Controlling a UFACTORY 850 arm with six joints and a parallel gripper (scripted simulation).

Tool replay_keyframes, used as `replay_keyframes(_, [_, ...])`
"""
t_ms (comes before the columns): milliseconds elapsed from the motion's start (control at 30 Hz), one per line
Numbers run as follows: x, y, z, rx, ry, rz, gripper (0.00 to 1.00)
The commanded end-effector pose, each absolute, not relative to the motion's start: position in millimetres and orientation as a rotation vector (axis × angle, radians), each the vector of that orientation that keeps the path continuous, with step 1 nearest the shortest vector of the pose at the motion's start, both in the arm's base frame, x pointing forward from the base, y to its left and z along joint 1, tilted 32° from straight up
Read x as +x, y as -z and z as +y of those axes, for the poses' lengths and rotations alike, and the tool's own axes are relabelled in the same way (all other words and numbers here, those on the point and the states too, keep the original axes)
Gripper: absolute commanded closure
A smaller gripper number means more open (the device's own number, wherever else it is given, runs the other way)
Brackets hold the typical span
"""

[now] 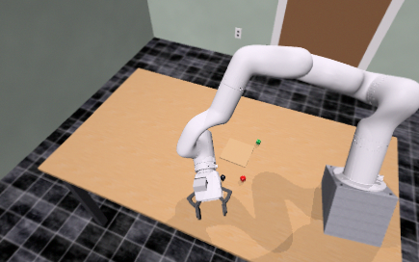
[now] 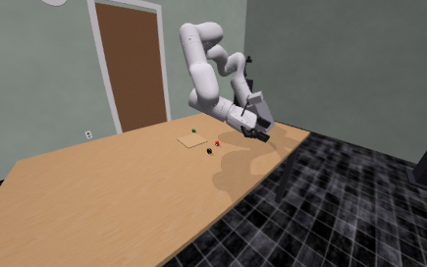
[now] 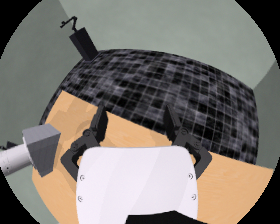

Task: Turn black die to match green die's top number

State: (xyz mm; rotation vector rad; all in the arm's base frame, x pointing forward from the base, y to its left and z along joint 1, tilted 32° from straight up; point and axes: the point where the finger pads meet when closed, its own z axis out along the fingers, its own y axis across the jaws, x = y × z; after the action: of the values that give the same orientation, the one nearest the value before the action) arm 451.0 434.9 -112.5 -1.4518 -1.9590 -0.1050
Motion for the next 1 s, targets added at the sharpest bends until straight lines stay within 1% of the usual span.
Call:
replay_keyframes(0, [483.4, 98.3, 425.7, -1.641, 0.194, -1.929, 0.0])
replay_keyframes(67, [483.4, 98.3, 425.7, -1.641, 0.194, -1.929, 0.0])
replay_keyframes(133, [504.2, 87.9, 413.2, -1.771, 0.24, -1.894, 0.0])
replay_keyframes(433, [546.1, 62.4, 373.7, -2.069, 0.329, -1.785, 0.0])
replay_keyframes(567, [562.0, 49.8, 350.5, -2.208, 0.364, -1.72, 0.0])
replay_keyframes(633, [562.0, 49.8, 350.5, -2.208, 0.364, -1.72, 0.0])
replay_keyframes(700, [574.6, 37.4, 326.0, -2.339, 0.391, -1.65, 0.0])
replay_keyframes(967, [591.3, 11.3, 269.9, -2.602, 0.432, -1.482, 0.0])
